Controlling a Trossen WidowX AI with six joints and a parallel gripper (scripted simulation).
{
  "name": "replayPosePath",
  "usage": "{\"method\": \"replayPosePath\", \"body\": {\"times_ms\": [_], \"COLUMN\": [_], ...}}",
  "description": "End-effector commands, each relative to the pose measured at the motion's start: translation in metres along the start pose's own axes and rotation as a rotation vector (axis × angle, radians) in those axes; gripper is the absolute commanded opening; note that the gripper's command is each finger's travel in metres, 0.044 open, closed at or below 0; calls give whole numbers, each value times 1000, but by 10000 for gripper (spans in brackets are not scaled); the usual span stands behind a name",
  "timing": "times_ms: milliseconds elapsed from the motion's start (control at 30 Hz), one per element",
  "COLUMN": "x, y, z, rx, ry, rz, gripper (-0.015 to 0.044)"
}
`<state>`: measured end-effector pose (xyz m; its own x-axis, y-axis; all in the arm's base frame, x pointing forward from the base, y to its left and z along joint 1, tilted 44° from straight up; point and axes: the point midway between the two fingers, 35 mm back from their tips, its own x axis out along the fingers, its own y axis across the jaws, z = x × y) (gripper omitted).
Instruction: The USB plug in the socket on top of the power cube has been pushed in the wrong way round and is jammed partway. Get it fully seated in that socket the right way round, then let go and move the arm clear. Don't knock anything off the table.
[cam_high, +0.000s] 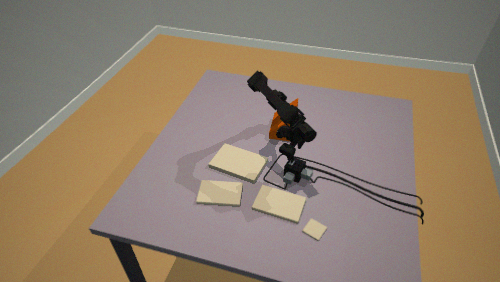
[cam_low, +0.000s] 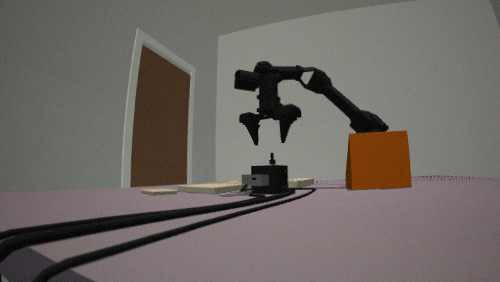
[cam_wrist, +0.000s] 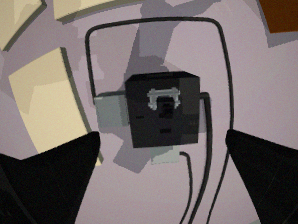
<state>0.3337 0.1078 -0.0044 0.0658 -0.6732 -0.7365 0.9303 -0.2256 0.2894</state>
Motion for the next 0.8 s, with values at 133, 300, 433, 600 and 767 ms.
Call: {"method": "replayPosePath", "body": {"times_ms": [133,300,433,600,767], "x": [5,9,13,18,23], "y": [-5,-6,-6,-6,-6], "z": [4,4,5,5,5], "rx": [-18,-18,-18,-18,-18], "ry": [-19,-19,-19,-19,-19], "rz": [-15,-15,-15,-15,-15], "gripper": [440,440,440,440,440]}}
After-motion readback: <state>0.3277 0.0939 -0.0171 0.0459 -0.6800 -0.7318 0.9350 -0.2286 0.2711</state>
